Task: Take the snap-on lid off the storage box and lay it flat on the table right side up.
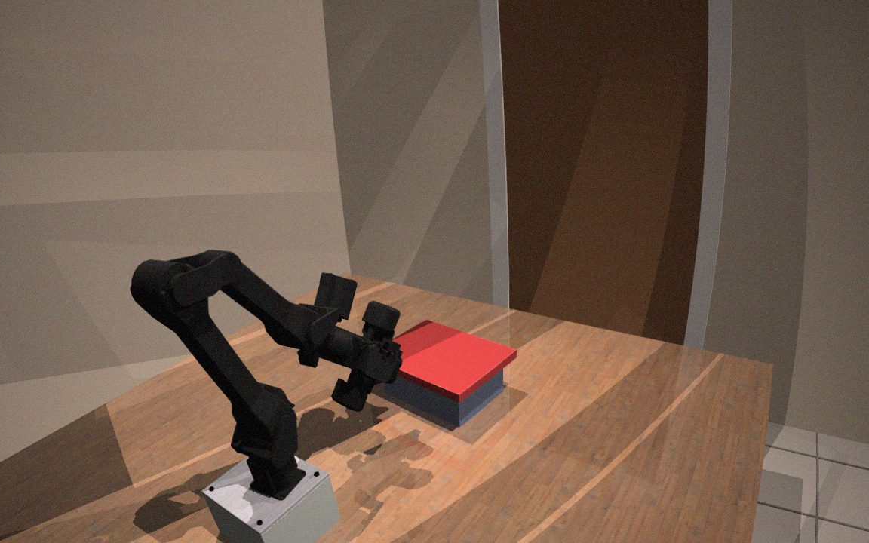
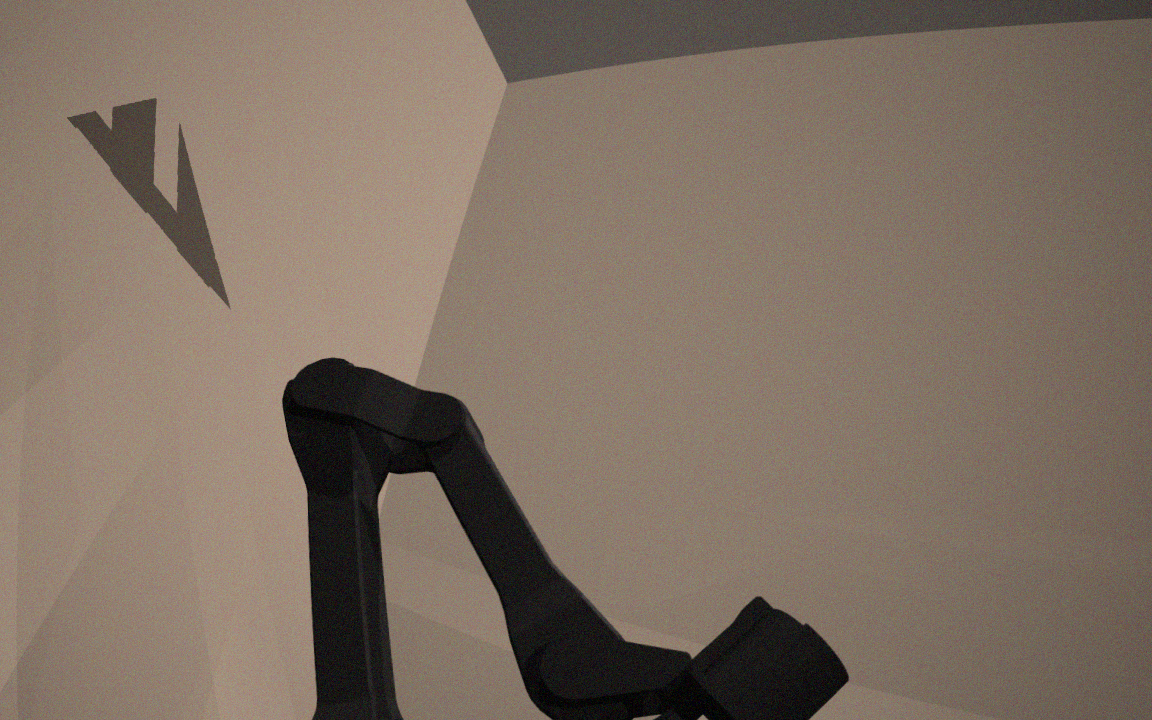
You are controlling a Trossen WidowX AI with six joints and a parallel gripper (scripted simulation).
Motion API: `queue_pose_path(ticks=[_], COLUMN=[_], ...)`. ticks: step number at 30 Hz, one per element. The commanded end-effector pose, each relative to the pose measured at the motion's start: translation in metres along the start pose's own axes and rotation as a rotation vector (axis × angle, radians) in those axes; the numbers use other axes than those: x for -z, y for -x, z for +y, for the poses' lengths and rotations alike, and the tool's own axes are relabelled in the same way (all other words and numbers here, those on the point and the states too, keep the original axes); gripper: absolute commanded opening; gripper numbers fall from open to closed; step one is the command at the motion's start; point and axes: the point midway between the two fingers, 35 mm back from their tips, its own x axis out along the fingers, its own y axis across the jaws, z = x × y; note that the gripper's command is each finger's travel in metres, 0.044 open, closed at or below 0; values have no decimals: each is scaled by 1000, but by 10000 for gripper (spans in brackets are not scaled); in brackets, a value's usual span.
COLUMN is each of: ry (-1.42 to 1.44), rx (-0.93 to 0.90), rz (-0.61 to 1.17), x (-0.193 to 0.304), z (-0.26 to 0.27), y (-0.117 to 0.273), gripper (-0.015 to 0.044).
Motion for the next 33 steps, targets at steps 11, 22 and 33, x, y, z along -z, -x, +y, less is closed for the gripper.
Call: queue_pose_path(ticks=[11, 22, 33], ry=[-3, -3, -3], rx=[-8, -8, -9], rz=[-3, -3, -3], x=[0, 1, 0], z=[1, 2, 2], y=[-17, -34, -51], gripper=[235, 235, 235])
